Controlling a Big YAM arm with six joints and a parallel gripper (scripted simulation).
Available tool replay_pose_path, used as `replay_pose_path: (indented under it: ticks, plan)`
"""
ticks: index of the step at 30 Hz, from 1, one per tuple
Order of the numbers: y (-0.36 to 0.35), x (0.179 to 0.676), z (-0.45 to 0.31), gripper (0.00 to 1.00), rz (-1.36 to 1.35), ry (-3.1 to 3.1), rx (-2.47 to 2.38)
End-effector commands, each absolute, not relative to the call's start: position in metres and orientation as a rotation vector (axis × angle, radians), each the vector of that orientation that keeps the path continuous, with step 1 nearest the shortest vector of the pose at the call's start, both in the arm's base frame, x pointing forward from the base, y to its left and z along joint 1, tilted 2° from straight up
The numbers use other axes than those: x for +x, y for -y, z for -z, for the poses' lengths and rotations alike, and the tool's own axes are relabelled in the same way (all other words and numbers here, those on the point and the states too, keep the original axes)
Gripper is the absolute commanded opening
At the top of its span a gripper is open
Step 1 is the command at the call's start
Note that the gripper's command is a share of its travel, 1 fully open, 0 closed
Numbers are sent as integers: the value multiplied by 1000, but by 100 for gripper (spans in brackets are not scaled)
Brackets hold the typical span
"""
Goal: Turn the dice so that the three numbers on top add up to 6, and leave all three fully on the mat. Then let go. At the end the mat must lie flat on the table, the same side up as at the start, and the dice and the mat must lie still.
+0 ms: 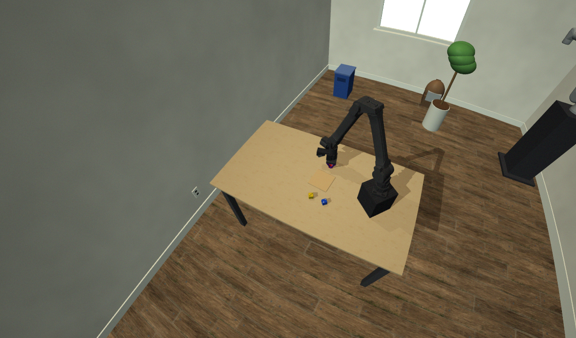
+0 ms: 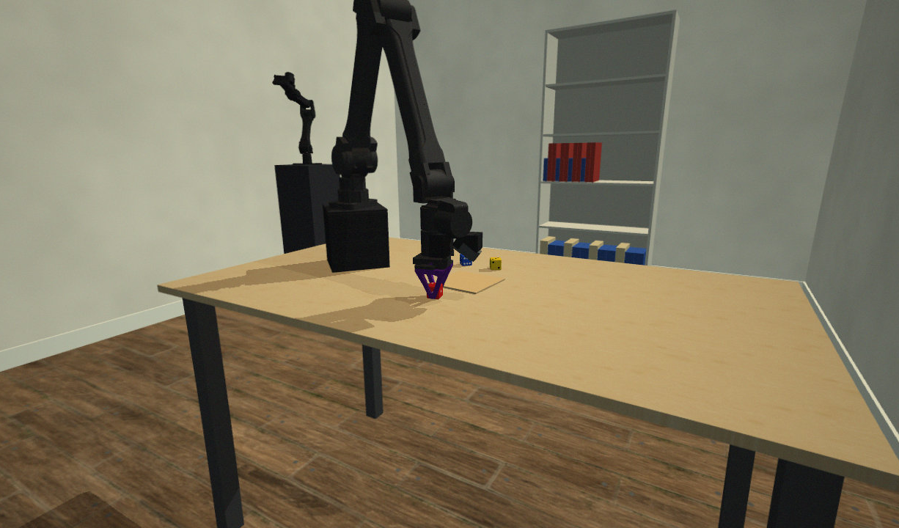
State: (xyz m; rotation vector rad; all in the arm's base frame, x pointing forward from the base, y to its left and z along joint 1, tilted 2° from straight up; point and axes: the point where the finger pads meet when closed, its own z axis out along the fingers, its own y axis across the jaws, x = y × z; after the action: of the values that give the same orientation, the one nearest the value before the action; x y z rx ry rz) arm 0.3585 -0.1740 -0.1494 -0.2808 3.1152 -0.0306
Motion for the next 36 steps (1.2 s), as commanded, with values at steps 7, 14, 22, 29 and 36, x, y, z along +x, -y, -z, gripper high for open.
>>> replay_pose_path:
  ticks: [7, 14, 22, 29, 36]
  plan:
    - [179, 367, 121, 26, 49, -3086, -276]
    - [185, 382, 64, 26, 75, -3057, -274]
    - [182, 380, 30, 26, 74, -3056, -274]
    - [183, 382, 26, 26, 83, -3047, -273]
    - [179, 387, 45, 26, 65, -3068, -213]
